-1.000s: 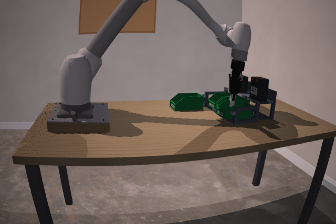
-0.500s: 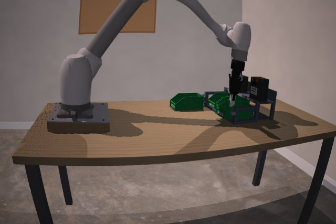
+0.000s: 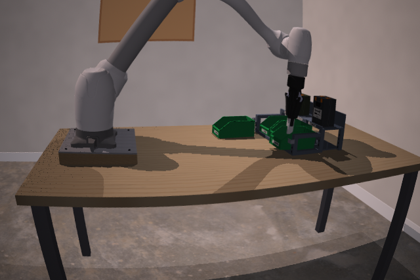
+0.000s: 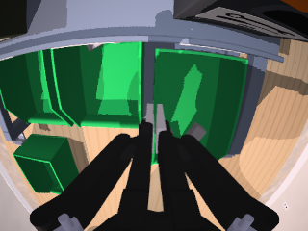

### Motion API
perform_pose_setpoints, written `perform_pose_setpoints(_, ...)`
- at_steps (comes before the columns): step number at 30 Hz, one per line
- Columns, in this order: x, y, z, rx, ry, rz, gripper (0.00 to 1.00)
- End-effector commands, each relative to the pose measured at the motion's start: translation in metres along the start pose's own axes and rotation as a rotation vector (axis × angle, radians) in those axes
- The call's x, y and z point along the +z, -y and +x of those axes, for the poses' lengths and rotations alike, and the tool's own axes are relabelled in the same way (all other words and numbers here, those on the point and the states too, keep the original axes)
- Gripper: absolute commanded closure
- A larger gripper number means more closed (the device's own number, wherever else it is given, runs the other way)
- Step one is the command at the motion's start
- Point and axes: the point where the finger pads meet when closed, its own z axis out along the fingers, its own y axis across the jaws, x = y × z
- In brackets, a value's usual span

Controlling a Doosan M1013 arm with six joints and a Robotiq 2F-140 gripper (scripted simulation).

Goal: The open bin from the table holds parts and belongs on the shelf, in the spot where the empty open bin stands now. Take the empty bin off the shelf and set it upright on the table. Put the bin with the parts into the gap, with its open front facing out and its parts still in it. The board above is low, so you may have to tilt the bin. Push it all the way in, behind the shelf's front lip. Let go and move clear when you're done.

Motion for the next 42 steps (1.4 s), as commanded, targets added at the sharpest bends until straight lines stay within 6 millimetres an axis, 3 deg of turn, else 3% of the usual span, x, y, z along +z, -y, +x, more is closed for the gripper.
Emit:
perform_pose_setpoints(1,-0.0001,0.0000,-0.0001,0.000,-0.002,0.000,0.90)
perform_pose_setpoints(13,-0.0001,0.0000,-0.0001,0.000,-0.002,0.000,0.90)
perform_pose_setpoints(14,-0.0001,0.0000,-0.0001,0.000,-0.002,0.000,0.85)
perform_pose_setpoints(42,-0.0001,0.0000,-0.0001,0.000,-0.002,0.000,0.85)
